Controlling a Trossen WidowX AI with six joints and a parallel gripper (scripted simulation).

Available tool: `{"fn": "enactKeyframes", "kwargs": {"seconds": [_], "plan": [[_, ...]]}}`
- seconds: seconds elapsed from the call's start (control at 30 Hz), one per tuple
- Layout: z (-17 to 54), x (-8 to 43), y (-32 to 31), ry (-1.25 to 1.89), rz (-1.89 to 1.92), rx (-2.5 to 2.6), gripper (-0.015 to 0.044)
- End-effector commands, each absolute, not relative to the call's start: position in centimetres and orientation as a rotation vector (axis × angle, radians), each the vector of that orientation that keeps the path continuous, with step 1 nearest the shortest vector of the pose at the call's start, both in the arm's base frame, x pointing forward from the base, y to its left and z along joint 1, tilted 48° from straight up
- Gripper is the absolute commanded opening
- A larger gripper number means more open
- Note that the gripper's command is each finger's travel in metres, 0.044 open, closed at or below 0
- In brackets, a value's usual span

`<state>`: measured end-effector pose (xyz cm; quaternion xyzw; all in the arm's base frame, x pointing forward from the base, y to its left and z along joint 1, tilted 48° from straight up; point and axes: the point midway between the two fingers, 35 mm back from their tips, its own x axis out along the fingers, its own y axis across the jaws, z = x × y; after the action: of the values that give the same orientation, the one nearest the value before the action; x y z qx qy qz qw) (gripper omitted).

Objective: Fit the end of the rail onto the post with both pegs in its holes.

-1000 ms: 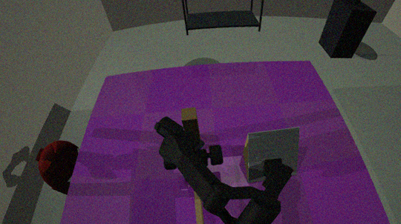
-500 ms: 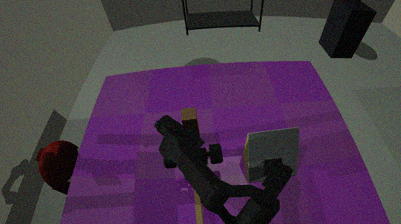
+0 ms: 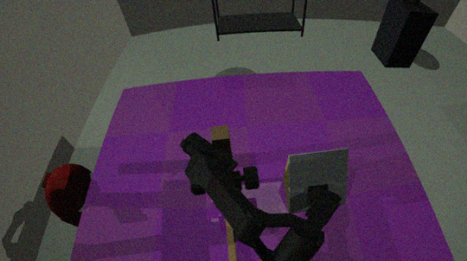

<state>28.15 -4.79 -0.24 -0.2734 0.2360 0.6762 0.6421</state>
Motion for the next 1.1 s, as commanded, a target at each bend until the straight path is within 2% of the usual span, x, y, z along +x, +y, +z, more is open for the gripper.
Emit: {"fn": "enactKeyframes", "kwargs": {"seconds": [0.0,1.07], "plan": [[-0.29,28.34,-5.26,0.539,1.531,-0.634,0.0],[-0.94,28.41,-5.91,0.539,1.531,-0.634,0.0]]}}
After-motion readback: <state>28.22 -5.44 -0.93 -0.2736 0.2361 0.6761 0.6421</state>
